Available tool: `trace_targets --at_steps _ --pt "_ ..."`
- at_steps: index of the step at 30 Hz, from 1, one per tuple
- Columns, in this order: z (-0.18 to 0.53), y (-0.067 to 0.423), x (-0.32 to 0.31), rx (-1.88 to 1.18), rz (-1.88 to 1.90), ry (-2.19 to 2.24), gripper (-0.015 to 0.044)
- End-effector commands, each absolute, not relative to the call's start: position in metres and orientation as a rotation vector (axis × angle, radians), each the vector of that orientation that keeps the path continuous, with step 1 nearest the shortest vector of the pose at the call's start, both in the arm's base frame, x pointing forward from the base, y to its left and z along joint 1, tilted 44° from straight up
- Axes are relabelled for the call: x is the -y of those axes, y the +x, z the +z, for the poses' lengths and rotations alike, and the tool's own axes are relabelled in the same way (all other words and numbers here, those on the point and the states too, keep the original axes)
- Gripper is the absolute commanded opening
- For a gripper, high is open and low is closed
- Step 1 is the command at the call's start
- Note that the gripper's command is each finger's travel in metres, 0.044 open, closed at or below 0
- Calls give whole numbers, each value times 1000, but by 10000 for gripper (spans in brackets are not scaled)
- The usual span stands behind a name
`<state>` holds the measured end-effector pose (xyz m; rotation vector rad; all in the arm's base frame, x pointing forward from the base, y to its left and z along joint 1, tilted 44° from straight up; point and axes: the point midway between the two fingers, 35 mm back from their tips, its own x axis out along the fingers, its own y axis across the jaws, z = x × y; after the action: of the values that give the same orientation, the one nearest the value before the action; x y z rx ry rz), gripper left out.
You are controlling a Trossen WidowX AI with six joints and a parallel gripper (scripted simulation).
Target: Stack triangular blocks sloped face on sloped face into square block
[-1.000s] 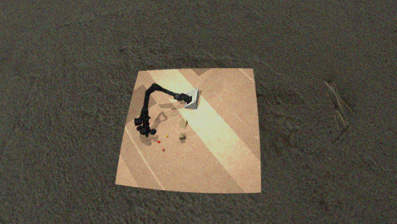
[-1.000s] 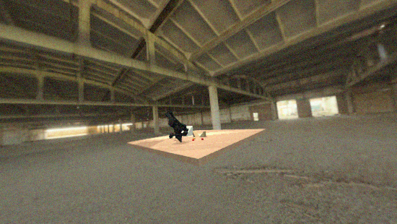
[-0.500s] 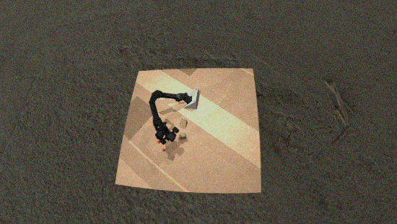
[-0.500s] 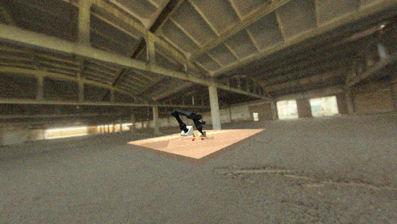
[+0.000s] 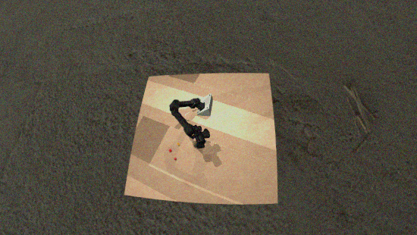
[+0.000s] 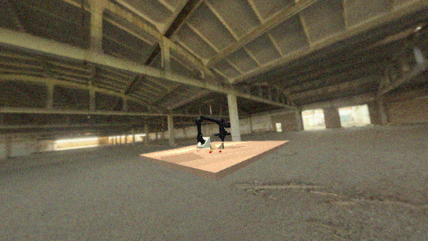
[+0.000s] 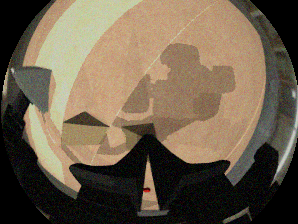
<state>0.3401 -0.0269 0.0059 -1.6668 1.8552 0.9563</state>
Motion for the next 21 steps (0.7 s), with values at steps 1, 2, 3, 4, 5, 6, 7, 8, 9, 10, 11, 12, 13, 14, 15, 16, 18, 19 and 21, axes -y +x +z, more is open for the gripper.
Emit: trace_targets --at_steps 1,2,3,4,5,6,7,8,9,10,11,12,13,14,15,16,18,19,21 --pt "10 342 31 -1859 953 -1680 0" --pt "9 342 32 -1859 953 -1680 0" --pt "8 342 33 -1859 953 -1680 0" --pt "7 342 34 -1859 953 -1680 0" --pt "6 342 35 -1859 954 -1680 0" --pt "4 342 36 -1859 954 -1680 0" --pt "3 342 37 -1858 954 -1680 0" --pt "2 341 38 -1858 954 -1680 0" --pt "1 341 39 -1858 953 -1680 0" --pt "-1 341 41 -1858 953 -1680 0" --pt "-2 341 42 -1858 953 -1680 0" --pt "-3 341 43 -1858 953 -1680 0" --pt "-4 340 44 -1858 953 -1680 0" --pt "-5 340 45 -1858 953 -1680 0" --pt "-7 340 46 -1858 953 -1681 0" --pt "-8 340 47 -1858 953 -1681 0" --pt "-10 339 49 -1858 953 -1681 0" --pt "-11 339 50 -1858 953 -1681 0" --pt "-14 339 53 -1859 953 -1681 0"
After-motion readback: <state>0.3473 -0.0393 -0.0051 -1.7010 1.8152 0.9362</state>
